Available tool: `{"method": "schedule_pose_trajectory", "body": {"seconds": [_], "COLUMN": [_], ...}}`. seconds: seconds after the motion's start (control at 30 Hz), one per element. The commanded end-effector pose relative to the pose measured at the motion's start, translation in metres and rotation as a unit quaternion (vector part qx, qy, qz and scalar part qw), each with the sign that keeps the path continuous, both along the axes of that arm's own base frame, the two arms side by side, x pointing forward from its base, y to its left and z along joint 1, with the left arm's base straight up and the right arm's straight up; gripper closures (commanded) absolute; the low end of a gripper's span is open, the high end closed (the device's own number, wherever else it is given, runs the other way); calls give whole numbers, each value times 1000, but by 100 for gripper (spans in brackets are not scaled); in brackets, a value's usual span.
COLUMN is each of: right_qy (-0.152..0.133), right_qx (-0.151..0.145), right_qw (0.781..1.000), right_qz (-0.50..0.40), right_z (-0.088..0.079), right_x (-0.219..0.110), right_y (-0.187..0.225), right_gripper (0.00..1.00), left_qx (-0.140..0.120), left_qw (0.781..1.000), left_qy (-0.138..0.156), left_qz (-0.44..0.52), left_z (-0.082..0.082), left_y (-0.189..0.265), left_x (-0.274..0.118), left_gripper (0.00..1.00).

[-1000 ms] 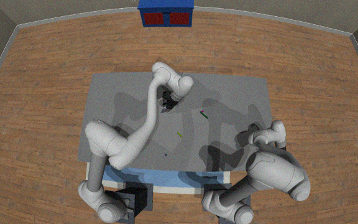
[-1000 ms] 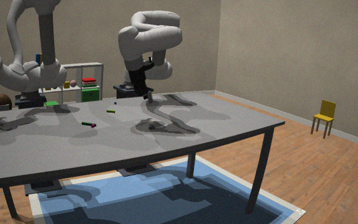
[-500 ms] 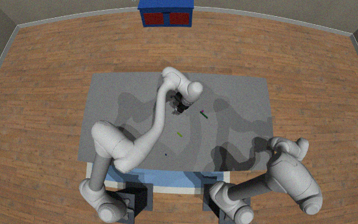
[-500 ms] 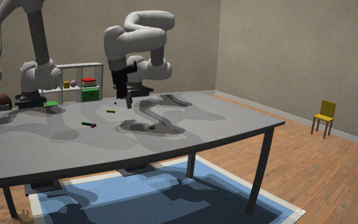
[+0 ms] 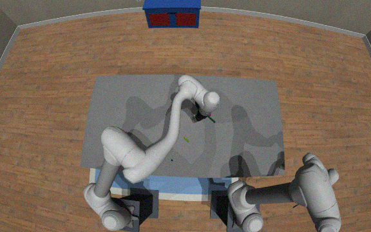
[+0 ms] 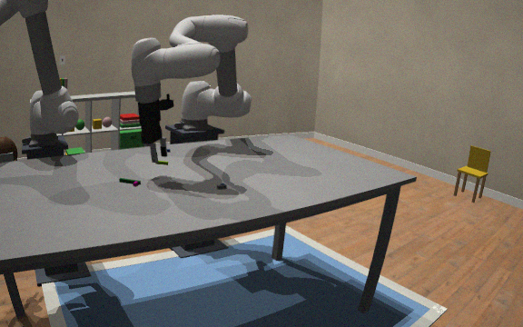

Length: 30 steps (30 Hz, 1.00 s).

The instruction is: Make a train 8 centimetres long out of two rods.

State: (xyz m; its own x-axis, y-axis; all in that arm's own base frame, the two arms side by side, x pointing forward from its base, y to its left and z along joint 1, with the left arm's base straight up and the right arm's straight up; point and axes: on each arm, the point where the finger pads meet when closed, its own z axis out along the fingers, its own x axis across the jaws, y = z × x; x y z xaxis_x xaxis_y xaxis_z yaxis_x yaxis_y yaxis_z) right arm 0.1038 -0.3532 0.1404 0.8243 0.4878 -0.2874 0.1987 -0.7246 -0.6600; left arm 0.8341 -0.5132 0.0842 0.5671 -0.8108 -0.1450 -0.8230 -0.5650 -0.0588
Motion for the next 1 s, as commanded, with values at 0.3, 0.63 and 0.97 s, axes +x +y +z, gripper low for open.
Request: {"method": "schedule_pose_trajectory", "body": {"seconds": [0.3, 0.63, 0.97], "right_qy": [-119, -152, -154], "right_qx": [54, 58, 58], "right_qw": [972, 957, 956], "right_qz": [-195, -239, -241], "right_z": [14, 18, 18], "right_x": [-59, -68, -69], "right_y": [26, 30, 30], "right_gripper": [0, 0, 0], "left_qx": [-62, -79, -79], "left_qw": [976, 958, 958], "left_qy": [5, 2, 2], "left_qz": [-208, -276, -276], "left_z": [-3, -3, -3], "left_y": [-98, -130, -130], "left_x": [-23, -34, -34], "left_gripper": [0, 0, 0]}}
